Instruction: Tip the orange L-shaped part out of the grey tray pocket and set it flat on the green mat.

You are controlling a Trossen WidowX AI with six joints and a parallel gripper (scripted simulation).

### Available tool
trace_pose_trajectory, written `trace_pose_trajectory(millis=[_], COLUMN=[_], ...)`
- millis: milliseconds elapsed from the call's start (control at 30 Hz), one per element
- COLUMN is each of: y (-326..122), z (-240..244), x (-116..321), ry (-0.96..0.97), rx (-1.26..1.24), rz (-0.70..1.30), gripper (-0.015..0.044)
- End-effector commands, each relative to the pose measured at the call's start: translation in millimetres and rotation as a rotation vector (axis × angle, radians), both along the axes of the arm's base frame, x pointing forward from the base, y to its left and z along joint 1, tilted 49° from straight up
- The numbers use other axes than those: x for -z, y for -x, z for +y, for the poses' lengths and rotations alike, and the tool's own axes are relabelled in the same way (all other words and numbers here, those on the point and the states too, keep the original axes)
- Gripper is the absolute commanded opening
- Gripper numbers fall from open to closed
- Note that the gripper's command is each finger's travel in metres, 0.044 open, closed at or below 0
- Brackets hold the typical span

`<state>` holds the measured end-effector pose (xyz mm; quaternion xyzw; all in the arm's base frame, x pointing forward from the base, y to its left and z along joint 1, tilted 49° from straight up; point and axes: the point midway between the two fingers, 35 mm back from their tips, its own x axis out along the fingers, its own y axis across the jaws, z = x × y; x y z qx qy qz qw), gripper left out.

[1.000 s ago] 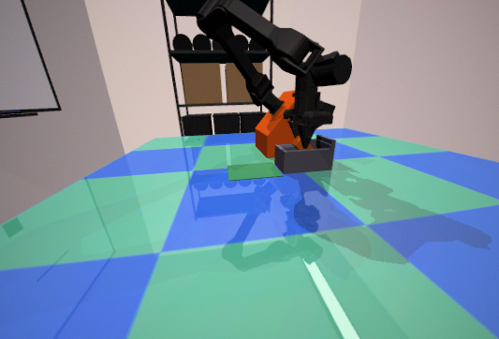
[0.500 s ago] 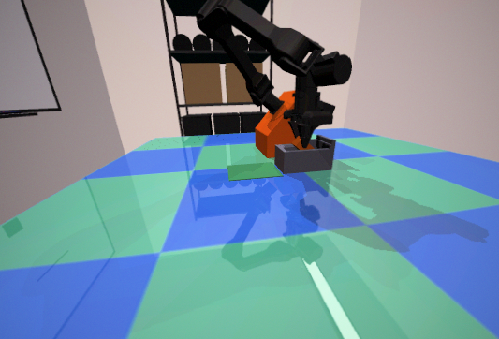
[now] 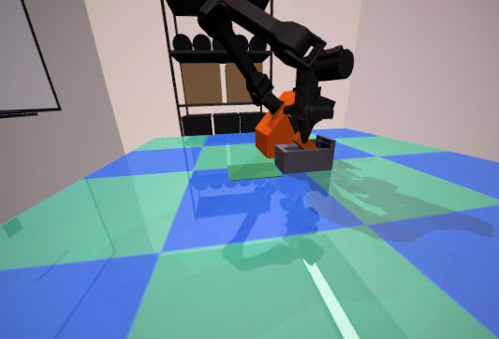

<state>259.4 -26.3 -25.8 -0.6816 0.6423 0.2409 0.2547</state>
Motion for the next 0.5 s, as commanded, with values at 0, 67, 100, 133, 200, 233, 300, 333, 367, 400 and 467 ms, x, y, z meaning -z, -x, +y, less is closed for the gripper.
trace_pose_trajectory(millis=[0, 67, 100, 133, 200, 233, 300, 333, 367, 400, 467], y=[-2, -2, -2, -2, -1, -1, -1, -1, -1, -1, 0], z=[7, 9, 10, 11, 14, 15, 17, 18, 20, 21, 23], x=[-6, -7, -8, -9, -11, -12, -14, -15, -16, -17, -19], ry=[-0.009, -0.009, -0.009, -0.009, -0.009, -0.009, -0.009, -0.009, -0.009, -0.009, -0.009], rx=[-0.001, -0.001, -0.001, -0.001, -0.002, -0.002, -0.002, -0.002, -0.002, -0.002, -0.002], rz=[-0.011, -0.010, -0.010, -0.010, -0.010, -0.009, -0.009, -0.009, -0.009, -0.009, -0.009], gripper=[0.0000, 0.0000, 0.0000, 0.0000, 0.0000, 0.0000, 0.0000, 0.0000, 0.0000, 0.0000, 0.0000])
